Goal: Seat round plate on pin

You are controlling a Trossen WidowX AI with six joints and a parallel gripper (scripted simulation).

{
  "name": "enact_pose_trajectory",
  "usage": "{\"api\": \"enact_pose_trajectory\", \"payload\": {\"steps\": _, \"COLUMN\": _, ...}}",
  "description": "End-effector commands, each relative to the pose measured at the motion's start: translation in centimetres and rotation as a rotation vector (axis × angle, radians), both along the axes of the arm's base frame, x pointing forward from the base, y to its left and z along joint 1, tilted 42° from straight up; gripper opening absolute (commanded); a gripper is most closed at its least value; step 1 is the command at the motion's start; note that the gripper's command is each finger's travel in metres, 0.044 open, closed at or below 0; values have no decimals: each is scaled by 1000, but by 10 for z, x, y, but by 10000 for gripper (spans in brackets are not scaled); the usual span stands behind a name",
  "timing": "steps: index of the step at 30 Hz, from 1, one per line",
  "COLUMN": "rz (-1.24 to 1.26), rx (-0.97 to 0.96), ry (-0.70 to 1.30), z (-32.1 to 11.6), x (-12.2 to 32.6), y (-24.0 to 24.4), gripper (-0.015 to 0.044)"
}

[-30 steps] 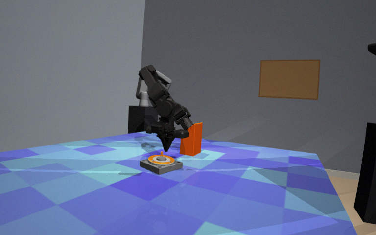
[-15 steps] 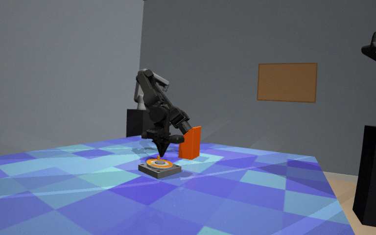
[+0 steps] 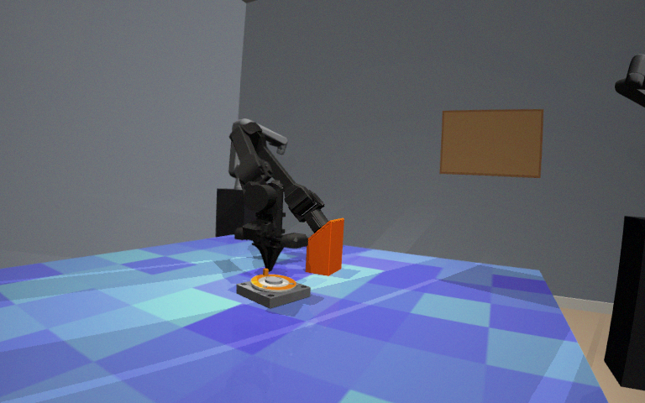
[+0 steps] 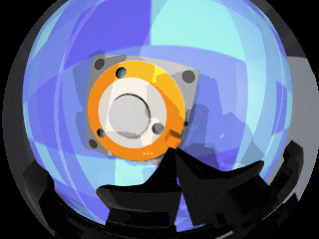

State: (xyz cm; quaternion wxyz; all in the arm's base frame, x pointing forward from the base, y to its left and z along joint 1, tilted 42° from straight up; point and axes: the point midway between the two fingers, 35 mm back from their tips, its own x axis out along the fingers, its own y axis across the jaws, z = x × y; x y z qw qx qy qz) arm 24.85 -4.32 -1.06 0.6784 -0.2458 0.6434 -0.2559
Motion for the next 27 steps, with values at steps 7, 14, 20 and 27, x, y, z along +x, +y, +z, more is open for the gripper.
{"api": "enact_pose_trajectory", "payload": {"steps": 7, "rz": 2, "rx": -2, "ry": -4, "z": 5, "x": 8, "y": -4, "gripper": 0}}
{"api": "enact_pose_trajectory", "payload": {"steps": 14, "rz": 2, "rx": -1, "ry": -4, "z": 8, "x": 12, "y": -3, "gripper": 0}}
{"api": "enact_pose_trajectory", "payload": {"steps": 20, "rz": 3, "rx": 1, "ry": -4, "z": 28, "x": 10, "y": 16, "gripper": 0}}
{"api": "enact_pose_trajectory", "payload": {"steps": 27, "rz": 11, "rx": -3, "ry": -1, "z": 35, "x": 8, "y": 23, "gripper": 0}}
